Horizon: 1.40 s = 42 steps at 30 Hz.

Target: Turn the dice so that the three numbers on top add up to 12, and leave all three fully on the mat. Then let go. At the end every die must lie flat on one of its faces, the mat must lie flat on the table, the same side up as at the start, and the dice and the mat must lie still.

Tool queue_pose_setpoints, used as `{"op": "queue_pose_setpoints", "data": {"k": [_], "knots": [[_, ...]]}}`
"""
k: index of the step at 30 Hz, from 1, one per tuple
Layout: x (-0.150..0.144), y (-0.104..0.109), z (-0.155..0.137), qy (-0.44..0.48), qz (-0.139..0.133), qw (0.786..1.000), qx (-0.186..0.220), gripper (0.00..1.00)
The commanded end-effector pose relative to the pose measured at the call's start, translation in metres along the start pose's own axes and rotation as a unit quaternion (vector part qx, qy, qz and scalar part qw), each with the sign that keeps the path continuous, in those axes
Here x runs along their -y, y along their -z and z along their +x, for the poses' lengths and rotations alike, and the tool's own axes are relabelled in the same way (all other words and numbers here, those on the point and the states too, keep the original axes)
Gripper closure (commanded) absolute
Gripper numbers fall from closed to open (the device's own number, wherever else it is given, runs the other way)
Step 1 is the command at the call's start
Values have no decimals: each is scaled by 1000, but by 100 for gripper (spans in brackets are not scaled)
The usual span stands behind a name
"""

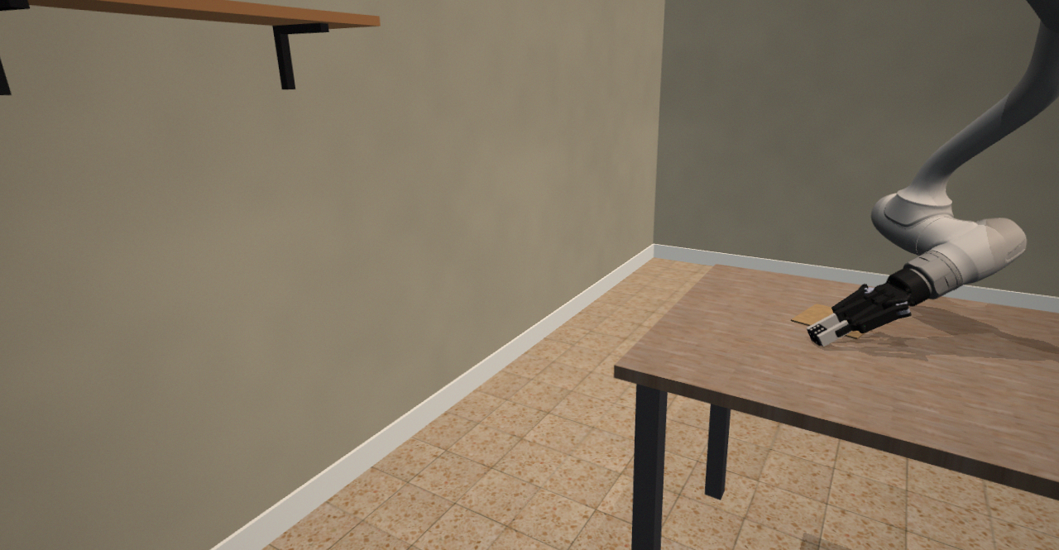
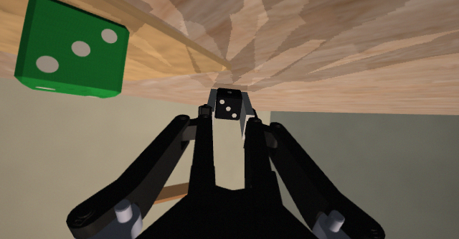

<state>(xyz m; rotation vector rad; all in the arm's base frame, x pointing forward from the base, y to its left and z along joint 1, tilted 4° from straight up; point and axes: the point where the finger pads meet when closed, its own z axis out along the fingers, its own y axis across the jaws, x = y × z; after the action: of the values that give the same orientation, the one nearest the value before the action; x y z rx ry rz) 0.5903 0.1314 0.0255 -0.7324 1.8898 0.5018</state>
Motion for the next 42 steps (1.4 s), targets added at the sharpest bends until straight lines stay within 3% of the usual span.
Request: {"op": "queue_pose_setpoints", "data": {"k": [1,19,42], "knots": [[0,0,0,0,0,1000,0,84],[0,0,0,0,0,1000,0,72],[0,0,0,0,0,1000,0,72]]}}
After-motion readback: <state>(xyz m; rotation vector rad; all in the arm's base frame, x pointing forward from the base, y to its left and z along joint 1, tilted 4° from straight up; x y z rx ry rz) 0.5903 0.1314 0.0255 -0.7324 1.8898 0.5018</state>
